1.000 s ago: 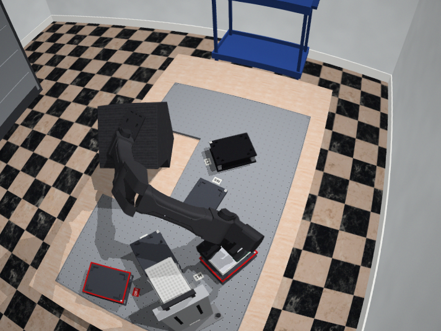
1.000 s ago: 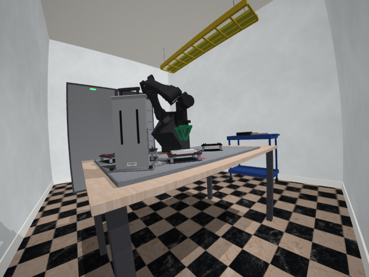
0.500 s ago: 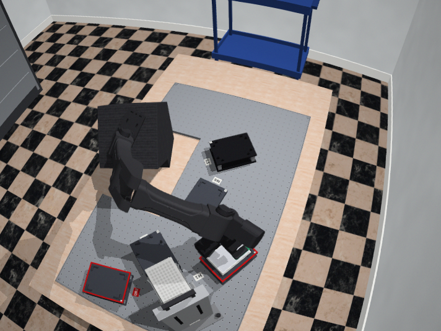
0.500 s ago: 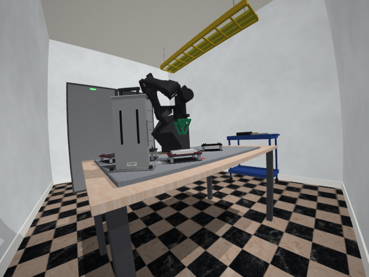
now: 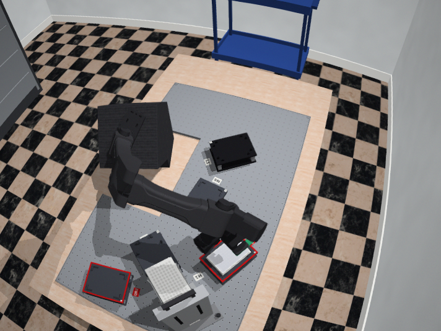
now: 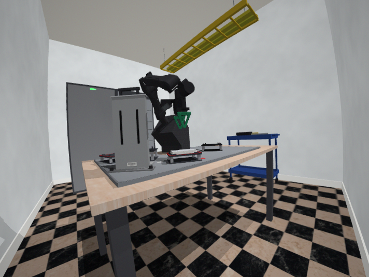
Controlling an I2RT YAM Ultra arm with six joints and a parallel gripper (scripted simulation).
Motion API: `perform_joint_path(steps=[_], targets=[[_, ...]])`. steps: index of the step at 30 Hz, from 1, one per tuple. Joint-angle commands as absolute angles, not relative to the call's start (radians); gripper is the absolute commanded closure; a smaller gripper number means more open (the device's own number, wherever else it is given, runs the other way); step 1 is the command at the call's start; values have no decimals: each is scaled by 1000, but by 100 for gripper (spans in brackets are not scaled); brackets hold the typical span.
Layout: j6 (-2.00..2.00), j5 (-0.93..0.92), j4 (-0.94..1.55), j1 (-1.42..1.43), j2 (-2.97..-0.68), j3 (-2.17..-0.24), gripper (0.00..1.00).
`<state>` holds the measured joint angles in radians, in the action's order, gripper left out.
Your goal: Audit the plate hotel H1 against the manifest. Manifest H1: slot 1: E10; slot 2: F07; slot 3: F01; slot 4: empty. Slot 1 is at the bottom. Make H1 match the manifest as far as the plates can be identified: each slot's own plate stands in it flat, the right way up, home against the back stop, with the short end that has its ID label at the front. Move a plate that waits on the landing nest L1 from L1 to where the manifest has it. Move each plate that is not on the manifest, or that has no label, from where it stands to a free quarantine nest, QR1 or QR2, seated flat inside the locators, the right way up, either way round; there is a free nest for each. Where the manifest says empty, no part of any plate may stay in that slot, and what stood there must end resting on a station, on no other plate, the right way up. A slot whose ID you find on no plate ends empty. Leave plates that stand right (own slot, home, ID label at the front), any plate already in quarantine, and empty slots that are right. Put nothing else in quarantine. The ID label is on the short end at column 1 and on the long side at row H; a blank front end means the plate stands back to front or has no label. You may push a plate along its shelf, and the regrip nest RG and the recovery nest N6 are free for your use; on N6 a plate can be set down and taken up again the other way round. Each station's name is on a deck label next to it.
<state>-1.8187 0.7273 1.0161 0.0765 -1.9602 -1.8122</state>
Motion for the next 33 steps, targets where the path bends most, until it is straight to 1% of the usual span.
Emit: perform_joint_path(steps=[1, 13, 20, 29, 30, 33], targets=[[-1852, 753, 1087, 119, -1920, -1858, 0], [-1912, 769, 1204, 166, -1919, -1930, 0], [-1955, 782, 1290, 201, -1956, -1991, 0], [-1980, 786, 1340, 217, -1966, -2030, 0], [-1950, 798, 1331, 217, -1919, -1968, 0], [-1899, 834, 1275, 221, -1877, -1890, 0]])
